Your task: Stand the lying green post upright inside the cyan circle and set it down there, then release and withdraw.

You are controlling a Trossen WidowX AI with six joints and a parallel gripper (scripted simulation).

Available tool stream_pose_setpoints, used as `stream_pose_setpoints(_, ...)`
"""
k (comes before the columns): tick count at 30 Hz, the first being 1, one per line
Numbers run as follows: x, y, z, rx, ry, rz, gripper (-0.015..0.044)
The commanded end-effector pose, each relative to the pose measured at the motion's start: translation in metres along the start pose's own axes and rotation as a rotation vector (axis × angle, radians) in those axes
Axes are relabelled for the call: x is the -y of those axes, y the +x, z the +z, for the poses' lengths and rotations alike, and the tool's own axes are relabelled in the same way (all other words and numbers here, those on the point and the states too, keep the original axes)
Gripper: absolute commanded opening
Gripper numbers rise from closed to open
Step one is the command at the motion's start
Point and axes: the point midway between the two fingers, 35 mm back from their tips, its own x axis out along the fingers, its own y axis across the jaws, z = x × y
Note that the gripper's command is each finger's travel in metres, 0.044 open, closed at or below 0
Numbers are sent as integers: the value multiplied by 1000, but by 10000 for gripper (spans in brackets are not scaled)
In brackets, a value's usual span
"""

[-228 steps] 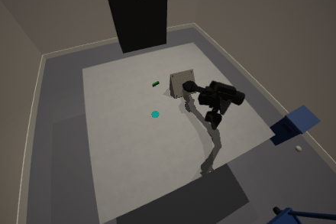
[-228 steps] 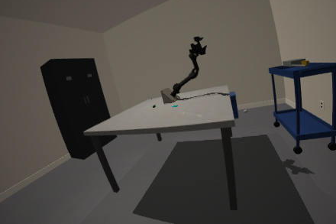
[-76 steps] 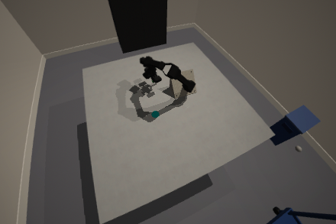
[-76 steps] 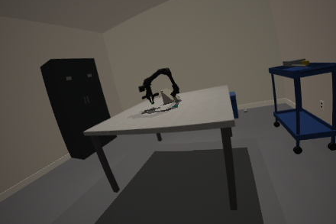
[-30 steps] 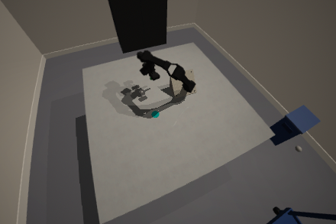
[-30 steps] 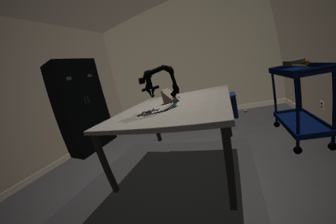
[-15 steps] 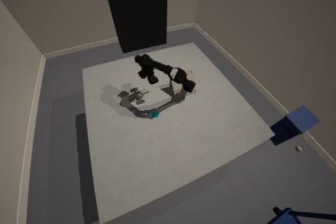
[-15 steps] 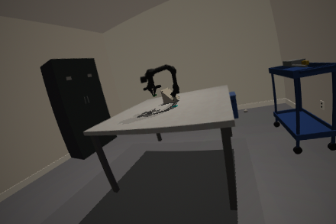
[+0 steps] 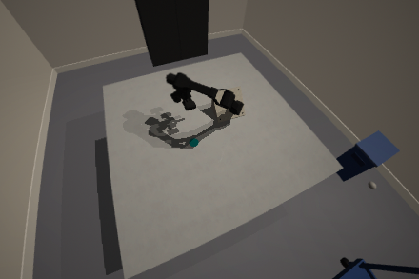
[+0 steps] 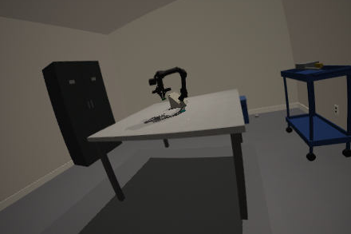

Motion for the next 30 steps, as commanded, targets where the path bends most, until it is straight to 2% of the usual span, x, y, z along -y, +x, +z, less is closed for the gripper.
stream_pose_setpoints(1,-15,-5,7,14,14,-7,23)
stream_pose_setpoints(30,-99,-9,28,34,136,14,23)
